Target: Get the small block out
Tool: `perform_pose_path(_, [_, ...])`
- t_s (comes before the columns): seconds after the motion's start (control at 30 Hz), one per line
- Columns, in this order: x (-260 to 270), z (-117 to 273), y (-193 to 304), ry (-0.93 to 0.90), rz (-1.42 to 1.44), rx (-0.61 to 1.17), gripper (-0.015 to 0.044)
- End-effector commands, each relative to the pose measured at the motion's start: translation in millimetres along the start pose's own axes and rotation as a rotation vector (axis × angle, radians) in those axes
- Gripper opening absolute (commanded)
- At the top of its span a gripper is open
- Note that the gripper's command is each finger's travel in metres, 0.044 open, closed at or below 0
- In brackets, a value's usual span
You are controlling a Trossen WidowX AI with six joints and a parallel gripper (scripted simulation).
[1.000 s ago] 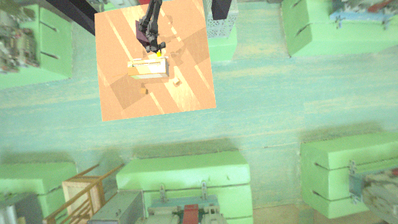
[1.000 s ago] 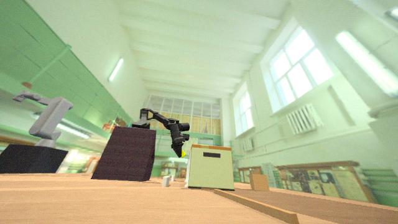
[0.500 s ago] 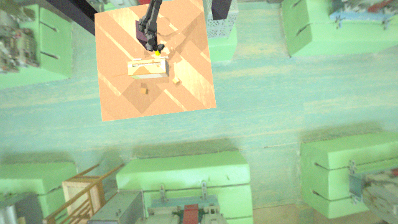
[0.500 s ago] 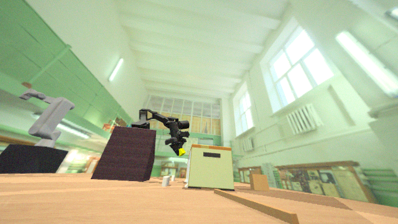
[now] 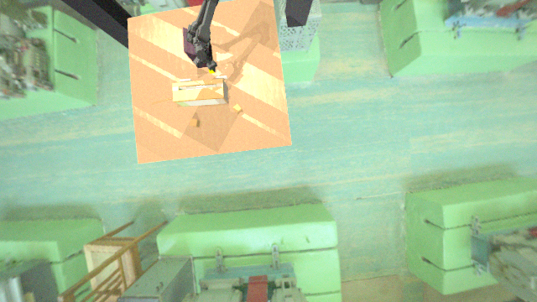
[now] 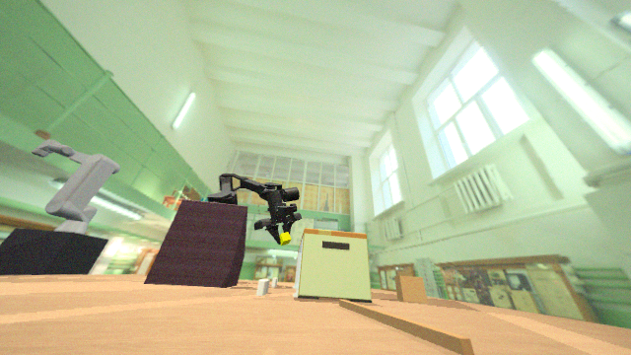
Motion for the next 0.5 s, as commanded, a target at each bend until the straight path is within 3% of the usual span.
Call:
perform_pose_path(0.0, [-0.3,3.8,0.6,-0.013,-0.140,0.009,0.0000])
perform_pose_path(0.47, [-3.0,14.4,-0.1,-0.032,-0.691,0.047,0.0000])
Point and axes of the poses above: the point midway between the two fingers, 35 mm back from their tips, its own z axis back along the fingers, its own x axis across the jaws, y = z × x, the point moved 7 cm from there along z, back along the fingers, and after that the axes turned 2 degrees about -z, right-handed, at the moved point
